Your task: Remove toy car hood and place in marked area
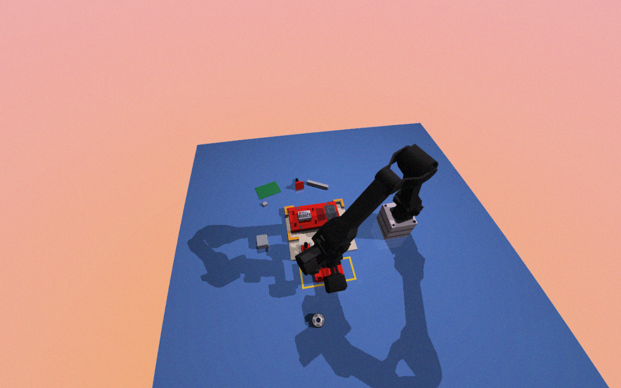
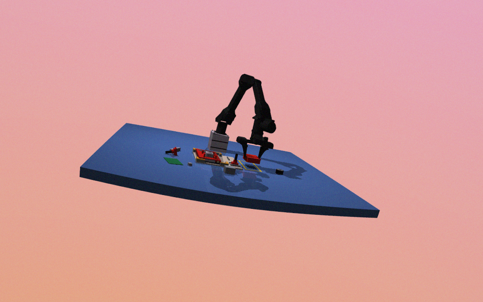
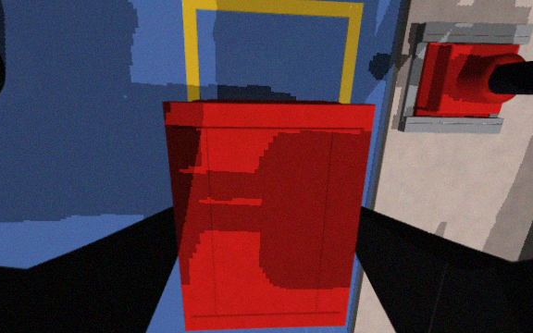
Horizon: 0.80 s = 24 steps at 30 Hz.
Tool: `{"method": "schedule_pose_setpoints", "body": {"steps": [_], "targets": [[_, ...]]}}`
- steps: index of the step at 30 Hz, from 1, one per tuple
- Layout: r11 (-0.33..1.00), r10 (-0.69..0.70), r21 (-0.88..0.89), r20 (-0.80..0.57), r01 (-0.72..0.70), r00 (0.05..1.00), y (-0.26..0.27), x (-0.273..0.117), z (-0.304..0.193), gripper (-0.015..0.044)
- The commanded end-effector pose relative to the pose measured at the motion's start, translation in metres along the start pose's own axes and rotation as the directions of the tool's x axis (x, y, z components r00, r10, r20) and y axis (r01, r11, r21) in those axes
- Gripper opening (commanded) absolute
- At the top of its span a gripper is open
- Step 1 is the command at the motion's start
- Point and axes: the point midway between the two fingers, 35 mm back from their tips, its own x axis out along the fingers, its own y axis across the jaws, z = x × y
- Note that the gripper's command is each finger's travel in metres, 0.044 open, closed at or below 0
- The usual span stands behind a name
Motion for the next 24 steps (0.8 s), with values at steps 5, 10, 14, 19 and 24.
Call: {"method": "schedule_pose_setpoints", "body": {"steps": [5, 10, 14, 19, 24], "targets": [[1.000, -0.006, 0.007, -0.005, 0.006, 1.000, -0.0016, 0.0074, -0.0024, 0.0000], [1.000, -0.006, 0.007, -0.005, 0.006, 1.000, -0.0016, 0.0082, -0.0023, 0.0000], [1.000, -0.006, 0.007, -0.005, 0.006, 1.000, -0.0015, 0.0100, -0.0023, 0.0000], [1.000, -0.006, 0.007, -0.005, 0.006, 1.000, -0.0015, 0.0125, -0.0023, 0.0000], [1.000, -0.006, 0.007, -0.005, 0.006, 1.000, -0.0015, 0.0150, -0.0023, 0.0000]]}}
